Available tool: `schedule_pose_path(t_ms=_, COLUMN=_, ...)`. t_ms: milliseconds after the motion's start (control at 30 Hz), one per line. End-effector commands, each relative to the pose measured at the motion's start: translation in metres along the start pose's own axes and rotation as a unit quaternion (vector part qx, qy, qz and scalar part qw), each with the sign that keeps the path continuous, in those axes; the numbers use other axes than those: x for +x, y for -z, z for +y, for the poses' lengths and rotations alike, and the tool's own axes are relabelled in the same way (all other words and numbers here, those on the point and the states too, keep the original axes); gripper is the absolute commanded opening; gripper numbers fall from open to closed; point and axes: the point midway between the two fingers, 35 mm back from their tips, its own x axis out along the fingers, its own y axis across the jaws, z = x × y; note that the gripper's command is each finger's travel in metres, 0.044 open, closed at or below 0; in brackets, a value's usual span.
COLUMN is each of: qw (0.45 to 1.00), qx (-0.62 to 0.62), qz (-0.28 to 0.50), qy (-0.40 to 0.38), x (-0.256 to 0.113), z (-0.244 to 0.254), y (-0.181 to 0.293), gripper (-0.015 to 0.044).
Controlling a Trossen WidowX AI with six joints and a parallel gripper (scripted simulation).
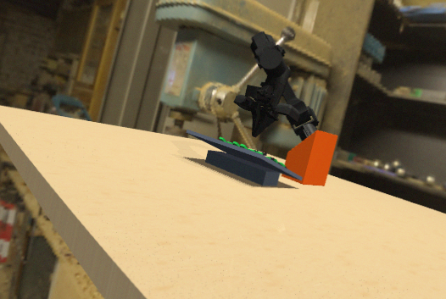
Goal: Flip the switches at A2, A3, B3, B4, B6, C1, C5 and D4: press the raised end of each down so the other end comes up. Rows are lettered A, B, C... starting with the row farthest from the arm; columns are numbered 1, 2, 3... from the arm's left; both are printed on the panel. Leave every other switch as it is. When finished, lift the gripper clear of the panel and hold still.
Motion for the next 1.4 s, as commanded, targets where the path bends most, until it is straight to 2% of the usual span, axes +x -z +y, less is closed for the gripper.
schedule_pose_path(t_ms=0, qw=1.000, qx=0.005, qz=-0.001, qy=-0.001, x=-0.028, z=-0.002, y=-0.002, gripper=0.0000)
schedule_pose_path(t_ms=133, qw=1.000, qx=0.005, qz=-0.001, qy=-0.001, x=-0.028, z=-0.002, y=0.000, gripper=0.0000)
schedule_pose_path(t_ms=333, qw=1.000, qx=0.005, qz=0.000, qy=-0.001, x=-0.027, z=-0.001, y=0.038, gripper=0.0000)
schedule_pose_path(t_ms=467, qw=1.000, qx=0.005, qz=-0.001, qy=-0.001, x=-0.025, z=-0.001, y=0.038, gripper=0.0000)
schedule_pose_path(t_ms=600, qw=1.000, qx=0.005, qz=-0.012, qy=0.000, x=0.006, z=-0.001, y=0.039, gripper=0.0000)
schedule_pose_path(t_ms=1367, qw=1.000, qx=0.005, qz=-0.013, qy=0.000, x=0.032, z=-0.001, y=0.039, gripper=0.0000)
